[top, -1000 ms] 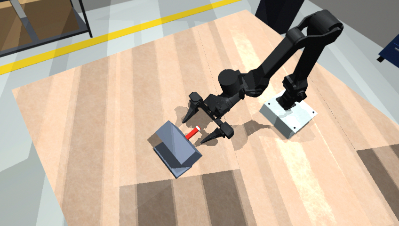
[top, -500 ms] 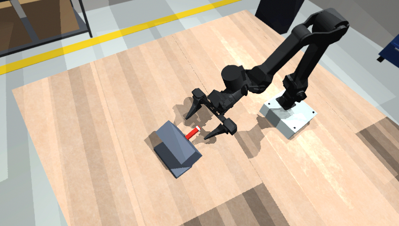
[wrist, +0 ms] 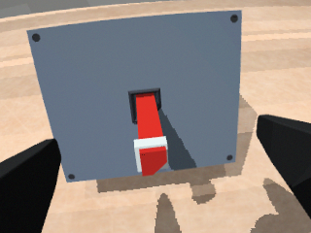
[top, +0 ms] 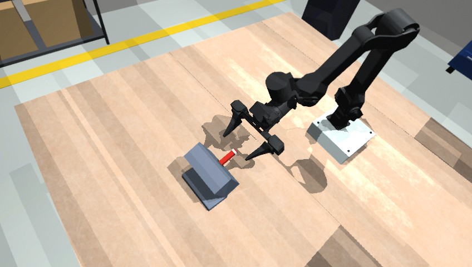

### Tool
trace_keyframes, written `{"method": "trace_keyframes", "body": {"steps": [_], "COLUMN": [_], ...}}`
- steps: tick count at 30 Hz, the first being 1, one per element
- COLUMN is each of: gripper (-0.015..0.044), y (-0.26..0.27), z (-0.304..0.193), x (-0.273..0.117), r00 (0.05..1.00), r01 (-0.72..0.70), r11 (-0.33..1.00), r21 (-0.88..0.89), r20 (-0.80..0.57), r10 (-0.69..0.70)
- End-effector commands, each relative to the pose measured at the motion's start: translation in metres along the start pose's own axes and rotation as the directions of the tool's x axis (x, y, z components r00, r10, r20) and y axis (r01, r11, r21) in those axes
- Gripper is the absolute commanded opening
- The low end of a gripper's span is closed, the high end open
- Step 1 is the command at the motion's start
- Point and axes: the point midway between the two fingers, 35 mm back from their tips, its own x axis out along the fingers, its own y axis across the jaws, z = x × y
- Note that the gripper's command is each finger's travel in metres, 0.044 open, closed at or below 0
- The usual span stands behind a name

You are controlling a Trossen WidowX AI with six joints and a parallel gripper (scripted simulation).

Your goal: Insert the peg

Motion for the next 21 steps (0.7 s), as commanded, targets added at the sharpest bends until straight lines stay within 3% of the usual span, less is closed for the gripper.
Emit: {"method": "trace_keyframes", "body": {"steps": [1,21], "gripper": [0.044,0.044], "y": [0.0,-0.002], "z": [0.002,0.002], "x": [-0.006,-0.025], "r00": [1.0,1.0], "r01": [0.0,0.001], "r11": [1.0,1.0], "r21": [-0.007,-0.005], "r20": [0.004,0.002], "r10": [0.0,-0.001]}}
